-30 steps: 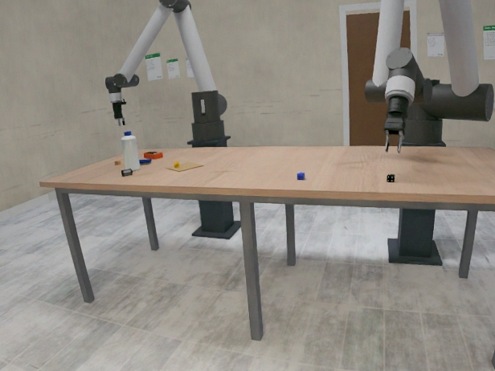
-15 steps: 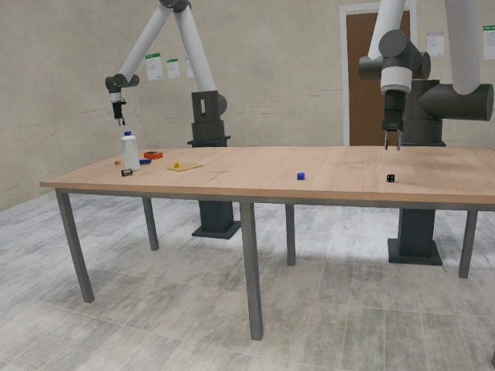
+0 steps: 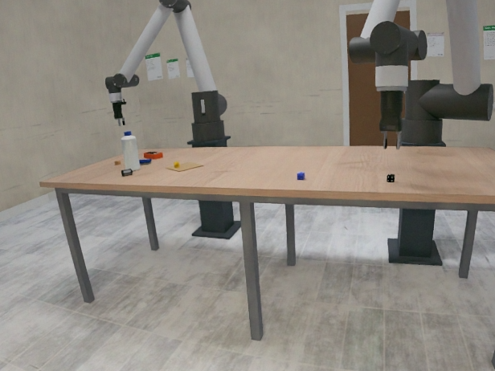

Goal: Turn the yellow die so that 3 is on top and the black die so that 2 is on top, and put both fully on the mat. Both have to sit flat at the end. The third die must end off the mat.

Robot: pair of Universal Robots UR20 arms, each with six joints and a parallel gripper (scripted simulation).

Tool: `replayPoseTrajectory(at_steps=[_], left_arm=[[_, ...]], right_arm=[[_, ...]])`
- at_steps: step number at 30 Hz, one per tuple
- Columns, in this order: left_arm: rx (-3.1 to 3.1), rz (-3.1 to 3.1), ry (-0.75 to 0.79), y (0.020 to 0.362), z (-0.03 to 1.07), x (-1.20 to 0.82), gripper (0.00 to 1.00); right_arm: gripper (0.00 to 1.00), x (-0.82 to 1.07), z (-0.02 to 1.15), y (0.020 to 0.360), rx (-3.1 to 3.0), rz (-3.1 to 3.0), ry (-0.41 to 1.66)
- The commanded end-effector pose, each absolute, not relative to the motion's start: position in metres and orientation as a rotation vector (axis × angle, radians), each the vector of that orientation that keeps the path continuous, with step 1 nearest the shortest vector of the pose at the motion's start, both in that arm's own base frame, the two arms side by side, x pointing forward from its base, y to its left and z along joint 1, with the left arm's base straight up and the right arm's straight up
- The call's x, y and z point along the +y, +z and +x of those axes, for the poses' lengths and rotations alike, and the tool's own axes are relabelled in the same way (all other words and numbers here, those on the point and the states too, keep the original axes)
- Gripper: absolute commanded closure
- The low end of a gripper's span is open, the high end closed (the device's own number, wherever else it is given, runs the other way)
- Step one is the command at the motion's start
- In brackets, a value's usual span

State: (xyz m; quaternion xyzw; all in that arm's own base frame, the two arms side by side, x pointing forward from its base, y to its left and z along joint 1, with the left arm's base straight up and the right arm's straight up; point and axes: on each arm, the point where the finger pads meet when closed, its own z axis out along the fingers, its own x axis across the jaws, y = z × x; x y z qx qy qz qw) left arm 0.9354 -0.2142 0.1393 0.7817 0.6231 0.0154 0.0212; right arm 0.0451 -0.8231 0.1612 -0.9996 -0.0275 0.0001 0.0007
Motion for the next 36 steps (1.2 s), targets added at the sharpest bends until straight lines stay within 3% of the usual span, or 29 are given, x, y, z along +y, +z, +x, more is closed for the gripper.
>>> replayPoseTrajectory(at_steps=[1,17,36], left_arm=[[1.957,2.458,0.000,0.139,0.938,-0.215,0.00],[1.902,2.501,0.000,0.138,0.937,-0.214,0.00],[1.225,2.893,0.000,0.132,0.934,-0.201,0.00]], right_arm=[[0.00,-0.824,0.045,0.162,-0.086,-3.140,0.000],[0.00,-0.824,0.045,0.162,-0.086,-3.140,0.000],[0.00,-0.824,0.045,0.162,-0.086,-3.140,0.000]])
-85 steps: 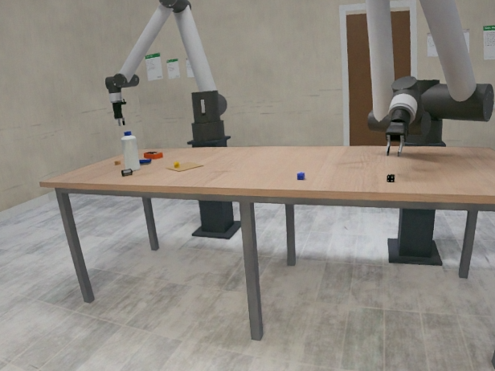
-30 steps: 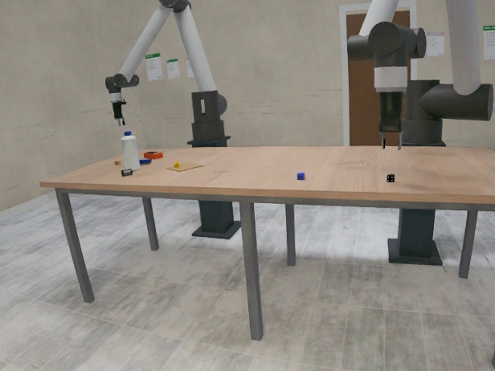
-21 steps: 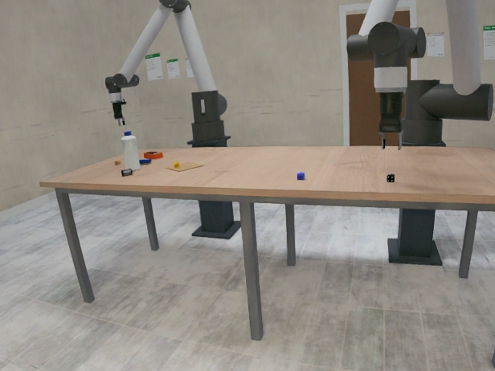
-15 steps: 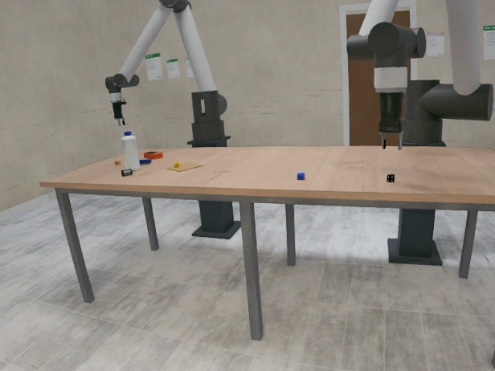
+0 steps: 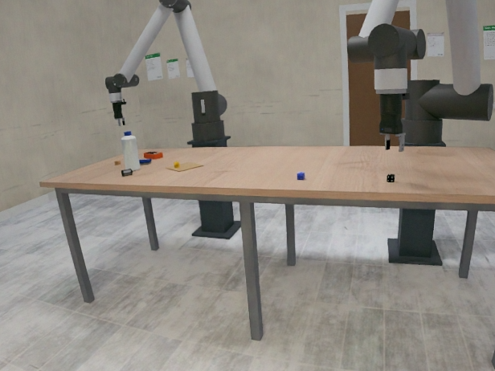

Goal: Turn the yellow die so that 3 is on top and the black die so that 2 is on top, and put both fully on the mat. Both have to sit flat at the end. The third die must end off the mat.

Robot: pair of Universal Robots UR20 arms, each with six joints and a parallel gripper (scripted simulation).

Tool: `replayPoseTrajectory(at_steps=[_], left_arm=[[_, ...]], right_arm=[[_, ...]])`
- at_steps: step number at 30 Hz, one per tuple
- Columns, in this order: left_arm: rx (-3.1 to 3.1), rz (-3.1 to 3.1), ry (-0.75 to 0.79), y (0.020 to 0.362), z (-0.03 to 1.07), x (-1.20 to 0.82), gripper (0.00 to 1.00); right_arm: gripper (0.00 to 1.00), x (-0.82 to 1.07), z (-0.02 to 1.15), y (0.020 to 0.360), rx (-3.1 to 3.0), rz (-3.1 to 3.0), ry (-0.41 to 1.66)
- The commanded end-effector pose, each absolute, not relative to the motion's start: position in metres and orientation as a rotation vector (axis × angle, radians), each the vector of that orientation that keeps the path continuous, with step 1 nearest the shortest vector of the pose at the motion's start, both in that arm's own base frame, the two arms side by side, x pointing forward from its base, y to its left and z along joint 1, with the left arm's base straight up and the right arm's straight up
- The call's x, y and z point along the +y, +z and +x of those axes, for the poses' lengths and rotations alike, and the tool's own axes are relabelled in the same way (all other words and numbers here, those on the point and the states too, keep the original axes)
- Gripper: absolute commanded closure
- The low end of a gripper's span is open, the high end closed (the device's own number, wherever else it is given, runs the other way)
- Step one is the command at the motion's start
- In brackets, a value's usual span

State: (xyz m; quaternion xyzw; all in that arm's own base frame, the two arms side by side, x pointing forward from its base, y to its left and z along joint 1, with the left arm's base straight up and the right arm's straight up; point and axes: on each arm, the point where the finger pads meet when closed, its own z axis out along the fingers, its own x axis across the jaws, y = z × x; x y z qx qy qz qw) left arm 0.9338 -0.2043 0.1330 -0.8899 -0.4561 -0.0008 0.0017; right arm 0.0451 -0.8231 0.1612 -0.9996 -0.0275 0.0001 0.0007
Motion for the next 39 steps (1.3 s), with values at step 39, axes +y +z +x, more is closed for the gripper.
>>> replayPoseTrajectory(at_steps=[39], left_arm=[[0.300,-3.127,0.000,0.120,0.938,-0.191,0.00]], right_arm=[[0.00,-0.824,0.045,0.162,-0.086,-3.140,0.000]])
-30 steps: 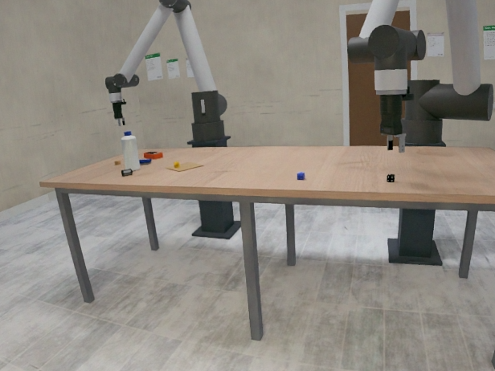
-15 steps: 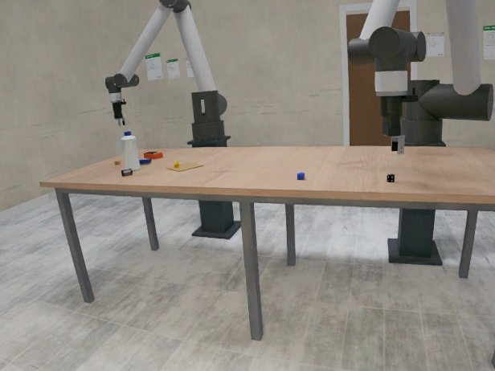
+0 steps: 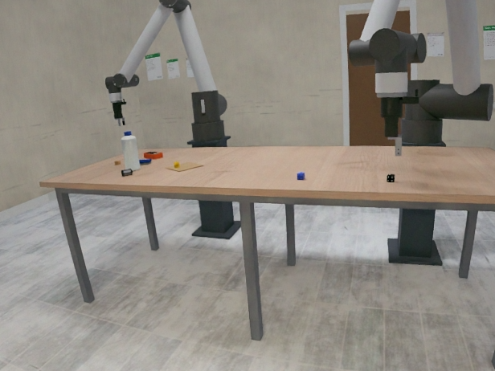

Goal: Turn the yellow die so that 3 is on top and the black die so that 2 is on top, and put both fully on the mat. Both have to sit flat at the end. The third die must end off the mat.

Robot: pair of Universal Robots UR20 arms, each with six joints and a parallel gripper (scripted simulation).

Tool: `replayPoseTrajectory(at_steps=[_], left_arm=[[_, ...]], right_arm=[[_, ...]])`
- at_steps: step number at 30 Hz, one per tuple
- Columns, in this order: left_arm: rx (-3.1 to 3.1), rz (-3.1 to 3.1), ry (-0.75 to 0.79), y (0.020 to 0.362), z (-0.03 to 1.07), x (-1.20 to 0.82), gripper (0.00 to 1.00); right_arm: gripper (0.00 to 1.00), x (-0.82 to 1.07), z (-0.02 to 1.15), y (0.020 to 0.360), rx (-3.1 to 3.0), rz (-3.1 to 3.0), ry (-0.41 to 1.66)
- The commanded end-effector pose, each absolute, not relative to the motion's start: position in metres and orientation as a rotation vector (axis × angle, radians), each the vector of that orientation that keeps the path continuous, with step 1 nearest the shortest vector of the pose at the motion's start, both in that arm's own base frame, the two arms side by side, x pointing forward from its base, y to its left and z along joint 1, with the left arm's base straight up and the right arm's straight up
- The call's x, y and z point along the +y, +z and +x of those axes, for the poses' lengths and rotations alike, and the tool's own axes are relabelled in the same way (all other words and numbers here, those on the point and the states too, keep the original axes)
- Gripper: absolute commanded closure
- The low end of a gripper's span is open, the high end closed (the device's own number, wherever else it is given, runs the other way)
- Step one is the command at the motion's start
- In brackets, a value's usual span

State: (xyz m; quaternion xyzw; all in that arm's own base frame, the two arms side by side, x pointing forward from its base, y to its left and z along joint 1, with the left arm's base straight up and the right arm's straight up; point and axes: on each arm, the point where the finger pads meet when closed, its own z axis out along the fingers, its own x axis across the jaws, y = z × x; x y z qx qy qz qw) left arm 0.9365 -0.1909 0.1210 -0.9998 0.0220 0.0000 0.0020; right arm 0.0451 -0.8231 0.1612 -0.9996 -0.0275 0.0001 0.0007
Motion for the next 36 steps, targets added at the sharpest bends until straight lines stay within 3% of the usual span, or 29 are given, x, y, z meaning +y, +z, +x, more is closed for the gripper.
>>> replayPoseTrajectory(at_steps=[1,36], left_arm=[[0.342,-3.123,0.000,0.120,0.938,-0.191,0.00],[1.654,-2.671,0.000,0.110,0.938,-0.201,0.00]], right_arm=[[0.00,-0.824,0.045,0.162,-0.086,-3.140,0.000],[0.00,-0.824,0.045,0.162,-0.086,-3.140,0.000]])
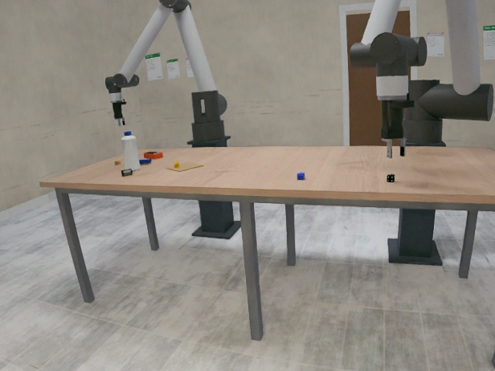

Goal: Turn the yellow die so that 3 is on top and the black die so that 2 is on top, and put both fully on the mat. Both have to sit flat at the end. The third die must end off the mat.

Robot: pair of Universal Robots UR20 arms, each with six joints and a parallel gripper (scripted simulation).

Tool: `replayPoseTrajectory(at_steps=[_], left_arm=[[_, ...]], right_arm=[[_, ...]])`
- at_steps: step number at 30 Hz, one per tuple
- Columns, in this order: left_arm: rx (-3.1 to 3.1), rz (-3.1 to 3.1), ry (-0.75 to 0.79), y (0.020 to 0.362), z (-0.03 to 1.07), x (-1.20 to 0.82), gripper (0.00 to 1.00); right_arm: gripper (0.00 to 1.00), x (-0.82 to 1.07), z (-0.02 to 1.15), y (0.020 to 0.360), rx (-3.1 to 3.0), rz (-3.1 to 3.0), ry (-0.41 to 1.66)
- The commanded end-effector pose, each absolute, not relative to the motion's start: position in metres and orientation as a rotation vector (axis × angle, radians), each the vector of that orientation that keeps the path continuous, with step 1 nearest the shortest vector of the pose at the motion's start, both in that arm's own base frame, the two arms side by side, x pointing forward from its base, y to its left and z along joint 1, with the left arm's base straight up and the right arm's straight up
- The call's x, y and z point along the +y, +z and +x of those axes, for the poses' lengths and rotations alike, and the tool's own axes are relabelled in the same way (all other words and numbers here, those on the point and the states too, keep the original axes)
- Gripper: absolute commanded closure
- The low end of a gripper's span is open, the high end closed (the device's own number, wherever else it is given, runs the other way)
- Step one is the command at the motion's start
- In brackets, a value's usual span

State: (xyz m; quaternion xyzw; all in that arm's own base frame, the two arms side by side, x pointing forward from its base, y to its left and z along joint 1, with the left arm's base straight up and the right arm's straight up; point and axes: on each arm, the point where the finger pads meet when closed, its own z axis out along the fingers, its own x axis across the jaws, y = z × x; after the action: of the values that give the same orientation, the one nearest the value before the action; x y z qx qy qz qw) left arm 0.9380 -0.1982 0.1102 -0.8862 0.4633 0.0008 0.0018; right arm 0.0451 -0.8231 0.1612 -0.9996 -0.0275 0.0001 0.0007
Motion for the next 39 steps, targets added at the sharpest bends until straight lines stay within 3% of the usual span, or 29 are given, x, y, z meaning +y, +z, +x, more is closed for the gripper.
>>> replayPoseTrajectory(at_steps=[1,32,33,39], left_arm=[[1.691,-2.647,0.000,0.109,0.938,-0.201,0.00],[2.389,-2.040,0.000,0.103,0.928,-0.213,0.00],[2.389,-2.040,0.000,0.103,0.928,-0.213,0.21],[2.389,-2.040,0.000,0.103,0.928,-0.213,0.21]], right_arm=[[0.00,-0.824,0.045,0.162,-0.086,-3.140,0.000],[0.00,-0.824,0.045,0.162,-0.086,-3.140,0.000],[0.00,-0.824,0.045,0.162,-0.086,-3.140,0.000],[0.00,-0.824,0.045,0.162,-0.086,-3.140,0.000]])
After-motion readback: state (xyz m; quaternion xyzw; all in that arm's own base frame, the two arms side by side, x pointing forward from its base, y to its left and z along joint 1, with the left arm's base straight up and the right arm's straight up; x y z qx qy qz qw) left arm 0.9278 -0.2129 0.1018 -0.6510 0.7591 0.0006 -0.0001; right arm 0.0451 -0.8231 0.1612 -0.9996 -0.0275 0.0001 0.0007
